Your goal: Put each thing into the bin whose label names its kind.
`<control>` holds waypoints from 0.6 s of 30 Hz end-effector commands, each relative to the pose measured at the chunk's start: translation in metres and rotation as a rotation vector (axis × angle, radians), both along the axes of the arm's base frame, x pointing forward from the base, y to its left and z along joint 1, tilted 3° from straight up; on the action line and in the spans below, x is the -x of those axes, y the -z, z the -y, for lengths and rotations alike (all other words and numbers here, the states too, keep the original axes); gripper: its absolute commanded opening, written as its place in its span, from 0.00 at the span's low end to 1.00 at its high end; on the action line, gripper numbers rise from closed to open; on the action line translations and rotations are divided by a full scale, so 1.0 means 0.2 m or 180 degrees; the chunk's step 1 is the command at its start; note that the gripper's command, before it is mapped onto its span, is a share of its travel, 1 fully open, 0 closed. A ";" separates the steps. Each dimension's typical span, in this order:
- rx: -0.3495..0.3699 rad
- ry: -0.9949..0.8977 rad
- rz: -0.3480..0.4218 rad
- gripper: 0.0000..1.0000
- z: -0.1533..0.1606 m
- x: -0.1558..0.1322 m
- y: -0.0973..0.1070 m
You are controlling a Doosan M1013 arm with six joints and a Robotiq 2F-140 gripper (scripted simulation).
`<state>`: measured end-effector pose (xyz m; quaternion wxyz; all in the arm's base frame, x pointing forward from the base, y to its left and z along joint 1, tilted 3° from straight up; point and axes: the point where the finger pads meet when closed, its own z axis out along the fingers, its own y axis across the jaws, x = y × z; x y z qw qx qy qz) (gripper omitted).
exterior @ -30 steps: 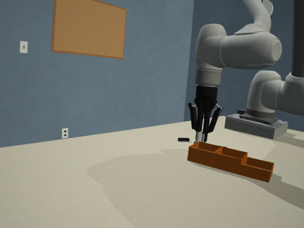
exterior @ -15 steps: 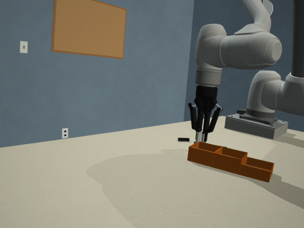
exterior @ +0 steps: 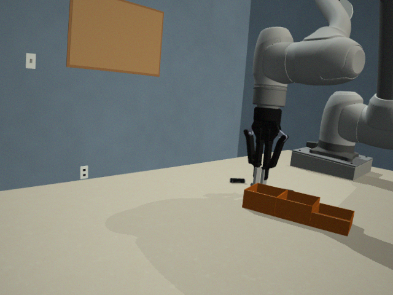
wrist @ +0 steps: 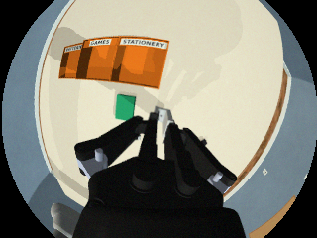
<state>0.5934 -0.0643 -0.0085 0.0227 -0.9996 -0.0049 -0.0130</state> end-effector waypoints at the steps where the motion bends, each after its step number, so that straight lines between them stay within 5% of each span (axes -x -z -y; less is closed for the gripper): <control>1: -0.0001 0.0000 0.0000 0.06 0.00 0.00 -0.05; 18: -0.0001 0.0000 0.0000 0.06 0.01 0.01 -0.25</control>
